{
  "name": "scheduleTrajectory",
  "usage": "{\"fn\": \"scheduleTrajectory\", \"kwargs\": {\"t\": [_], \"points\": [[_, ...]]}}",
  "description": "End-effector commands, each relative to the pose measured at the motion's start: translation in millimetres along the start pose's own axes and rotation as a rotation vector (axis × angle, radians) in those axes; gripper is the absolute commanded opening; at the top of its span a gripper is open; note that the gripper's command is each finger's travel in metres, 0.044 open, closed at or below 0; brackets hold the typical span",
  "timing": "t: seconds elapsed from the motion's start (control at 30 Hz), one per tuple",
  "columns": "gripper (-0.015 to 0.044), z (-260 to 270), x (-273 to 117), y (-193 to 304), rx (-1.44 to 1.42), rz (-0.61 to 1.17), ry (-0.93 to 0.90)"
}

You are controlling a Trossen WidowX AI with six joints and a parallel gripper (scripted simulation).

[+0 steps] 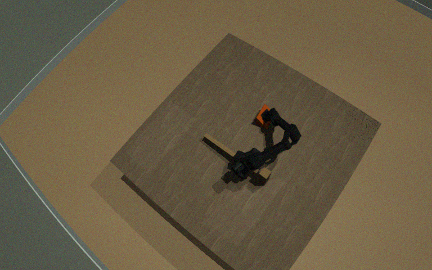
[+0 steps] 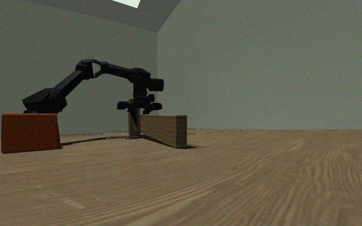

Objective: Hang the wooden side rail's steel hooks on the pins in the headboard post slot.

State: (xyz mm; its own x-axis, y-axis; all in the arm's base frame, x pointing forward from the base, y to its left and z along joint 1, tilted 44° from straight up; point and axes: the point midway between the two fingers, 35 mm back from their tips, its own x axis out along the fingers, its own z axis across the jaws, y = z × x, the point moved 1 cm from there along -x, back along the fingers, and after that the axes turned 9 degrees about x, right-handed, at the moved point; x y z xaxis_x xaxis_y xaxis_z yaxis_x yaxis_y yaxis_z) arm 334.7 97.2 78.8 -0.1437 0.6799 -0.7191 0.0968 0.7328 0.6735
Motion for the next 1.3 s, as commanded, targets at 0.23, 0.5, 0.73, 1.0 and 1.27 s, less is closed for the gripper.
{"fn": "scheduleTrajectory", "kwargs": {"t": [0.23,0.5,0.73,1.0,1.27], "points": [[0.0000,1.2,-2.2,1.1,0.006,0.001,-0.006],[0.0000,0.3,-2.2,1.8,0.006,0.001,-0.006],[0.0000,0.0,-1.9,2.6,0.006,0.001,-0.006],[0.0000,0.3,-1.5,3.5,0.006,0.001,-0.006],[0.0000,0.5,-1.7,4.4,0.006,0.001,-0.006]]}}
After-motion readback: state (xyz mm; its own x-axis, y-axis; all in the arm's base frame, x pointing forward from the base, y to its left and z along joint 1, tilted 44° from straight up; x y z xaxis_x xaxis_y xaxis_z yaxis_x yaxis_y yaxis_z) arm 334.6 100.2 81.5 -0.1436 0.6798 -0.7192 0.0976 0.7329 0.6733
